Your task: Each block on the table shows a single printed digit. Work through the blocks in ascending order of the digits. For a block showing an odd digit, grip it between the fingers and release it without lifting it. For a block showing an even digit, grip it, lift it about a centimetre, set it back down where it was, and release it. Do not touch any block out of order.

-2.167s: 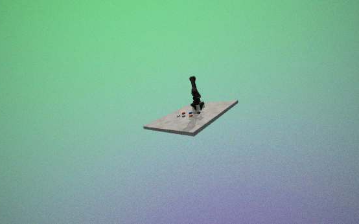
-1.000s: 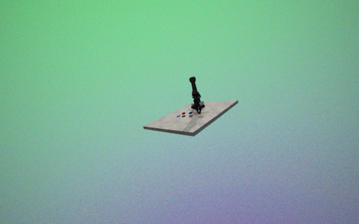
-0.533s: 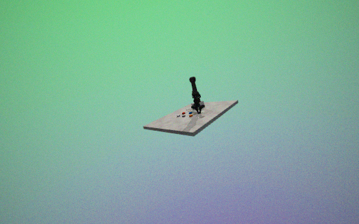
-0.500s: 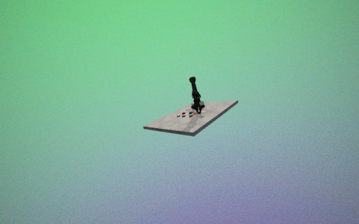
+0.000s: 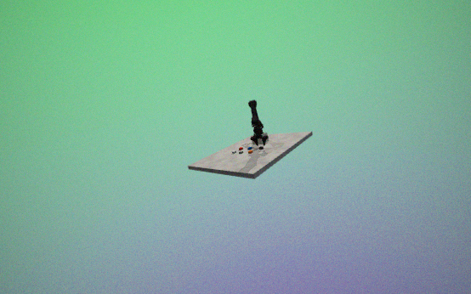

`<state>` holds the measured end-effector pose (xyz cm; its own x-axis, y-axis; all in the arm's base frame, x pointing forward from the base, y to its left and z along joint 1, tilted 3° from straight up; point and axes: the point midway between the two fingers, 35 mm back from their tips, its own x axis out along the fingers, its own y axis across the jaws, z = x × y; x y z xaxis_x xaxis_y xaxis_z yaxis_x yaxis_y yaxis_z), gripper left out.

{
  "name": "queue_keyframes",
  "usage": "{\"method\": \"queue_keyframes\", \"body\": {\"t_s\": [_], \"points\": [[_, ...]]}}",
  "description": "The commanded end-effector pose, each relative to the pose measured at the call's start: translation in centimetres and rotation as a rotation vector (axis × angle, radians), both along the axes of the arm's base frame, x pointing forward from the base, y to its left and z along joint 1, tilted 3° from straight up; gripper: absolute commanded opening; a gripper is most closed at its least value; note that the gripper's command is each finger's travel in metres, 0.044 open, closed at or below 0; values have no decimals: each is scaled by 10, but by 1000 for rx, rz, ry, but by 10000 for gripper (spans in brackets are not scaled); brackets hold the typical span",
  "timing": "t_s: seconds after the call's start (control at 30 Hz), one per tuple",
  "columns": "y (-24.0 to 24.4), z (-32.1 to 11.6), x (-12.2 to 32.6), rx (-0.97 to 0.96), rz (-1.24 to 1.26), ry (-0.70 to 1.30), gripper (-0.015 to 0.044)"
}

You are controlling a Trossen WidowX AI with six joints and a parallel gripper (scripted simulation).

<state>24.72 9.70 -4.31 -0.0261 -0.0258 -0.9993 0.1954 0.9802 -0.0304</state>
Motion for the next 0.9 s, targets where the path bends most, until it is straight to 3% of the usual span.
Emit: {"method": "queue_keyframes", "body": {"t_s": [0.0,0.07,0.13,0.27,0.43,0.87], "points": [[2,16,3,6,-3,-11,400],[2,16,3,6,-3,-11,400],[3,28,5,6,-3,-12,348],[4,93,6,6,-3,-12,242],[4,97,5,6,-3,-12,120],[0,97,9,6,-7,-15,120]]}}
